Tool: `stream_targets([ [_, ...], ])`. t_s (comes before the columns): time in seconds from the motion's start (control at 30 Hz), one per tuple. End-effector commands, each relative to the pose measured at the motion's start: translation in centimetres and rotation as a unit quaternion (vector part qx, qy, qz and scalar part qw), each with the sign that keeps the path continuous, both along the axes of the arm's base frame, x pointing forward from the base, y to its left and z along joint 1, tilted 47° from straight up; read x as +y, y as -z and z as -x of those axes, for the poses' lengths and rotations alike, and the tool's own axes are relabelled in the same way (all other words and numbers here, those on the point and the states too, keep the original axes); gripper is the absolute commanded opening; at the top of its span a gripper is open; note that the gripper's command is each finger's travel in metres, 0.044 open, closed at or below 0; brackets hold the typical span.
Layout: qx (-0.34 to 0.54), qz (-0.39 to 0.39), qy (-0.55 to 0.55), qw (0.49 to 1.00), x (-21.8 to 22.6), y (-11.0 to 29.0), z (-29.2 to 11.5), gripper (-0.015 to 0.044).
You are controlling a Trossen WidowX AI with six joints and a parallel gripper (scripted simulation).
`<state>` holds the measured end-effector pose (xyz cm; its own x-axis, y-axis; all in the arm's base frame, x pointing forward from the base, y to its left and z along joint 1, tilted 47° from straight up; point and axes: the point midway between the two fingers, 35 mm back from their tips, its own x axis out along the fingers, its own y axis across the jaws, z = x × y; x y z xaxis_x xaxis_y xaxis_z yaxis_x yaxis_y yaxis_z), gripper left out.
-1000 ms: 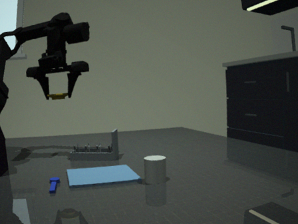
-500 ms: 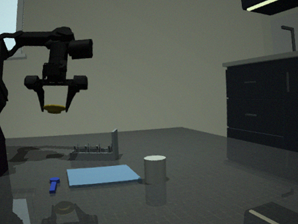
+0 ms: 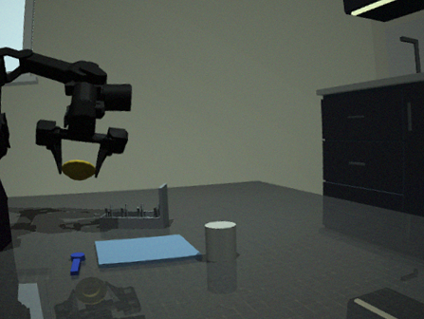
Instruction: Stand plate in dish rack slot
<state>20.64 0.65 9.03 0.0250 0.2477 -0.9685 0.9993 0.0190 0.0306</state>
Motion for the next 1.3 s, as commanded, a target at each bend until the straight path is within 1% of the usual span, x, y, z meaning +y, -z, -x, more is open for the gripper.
stream_targets([
  [0.0, -0.017, 0.051, -0.025, 0.998, -0.1, 1.0, -0.3, 0.0],
  [0.57, -0.113, 0.213, -0.106, 0.965, 0.4, 3.2, -2.4, 0.0],
  [0.93, -0.193, 0.298, -0.136, 0.925, 1.4, 3.3, -3.8, 0.0],
  [1.27, -0.271, 0.357, -0.147, 0.882, 2.8, 2.8, -4.5, 0.0],
])
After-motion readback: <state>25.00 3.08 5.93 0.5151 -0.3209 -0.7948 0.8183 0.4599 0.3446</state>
